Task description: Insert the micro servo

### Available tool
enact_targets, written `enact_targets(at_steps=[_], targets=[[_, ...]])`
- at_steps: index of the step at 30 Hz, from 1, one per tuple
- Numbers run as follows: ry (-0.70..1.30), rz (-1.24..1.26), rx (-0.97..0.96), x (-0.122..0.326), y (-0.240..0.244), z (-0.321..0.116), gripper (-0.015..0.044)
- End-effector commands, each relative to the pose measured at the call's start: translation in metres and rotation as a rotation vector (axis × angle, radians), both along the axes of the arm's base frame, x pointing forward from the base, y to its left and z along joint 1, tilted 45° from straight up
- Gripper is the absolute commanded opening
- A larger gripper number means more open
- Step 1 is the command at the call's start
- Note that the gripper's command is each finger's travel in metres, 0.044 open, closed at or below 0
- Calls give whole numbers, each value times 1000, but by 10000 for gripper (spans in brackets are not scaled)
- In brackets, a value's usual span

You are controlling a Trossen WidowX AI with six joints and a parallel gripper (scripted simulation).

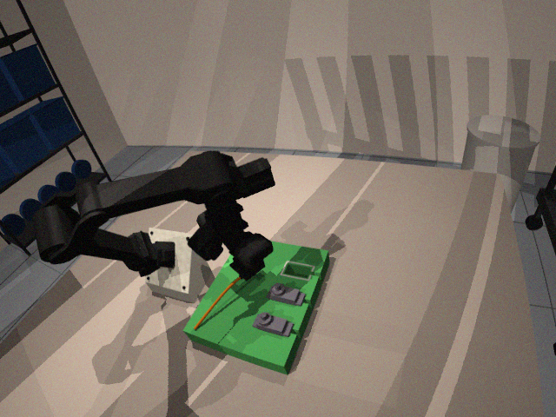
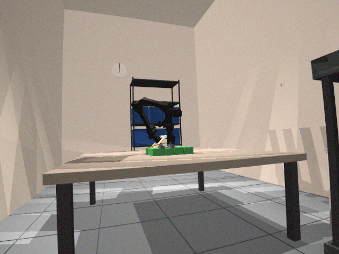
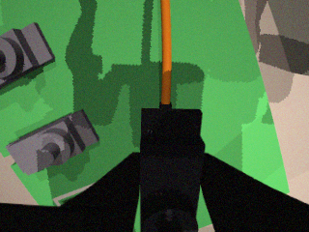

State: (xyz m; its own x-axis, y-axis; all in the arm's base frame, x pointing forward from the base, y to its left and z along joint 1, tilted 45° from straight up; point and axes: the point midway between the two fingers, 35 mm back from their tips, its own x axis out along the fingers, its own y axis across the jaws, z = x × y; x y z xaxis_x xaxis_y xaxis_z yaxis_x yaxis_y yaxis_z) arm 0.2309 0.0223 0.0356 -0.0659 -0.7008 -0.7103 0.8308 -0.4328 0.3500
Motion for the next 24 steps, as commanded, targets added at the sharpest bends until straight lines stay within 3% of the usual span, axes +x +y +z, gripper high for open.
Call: enact_targets(at_steps=[1, 14, 24], targets=[[-12, -3, 8, 5, 16, -13, 0], [-1, 9, 10, 10, 42, -38, 0], [213, 229, 29, 10, 42, -38, 0]])
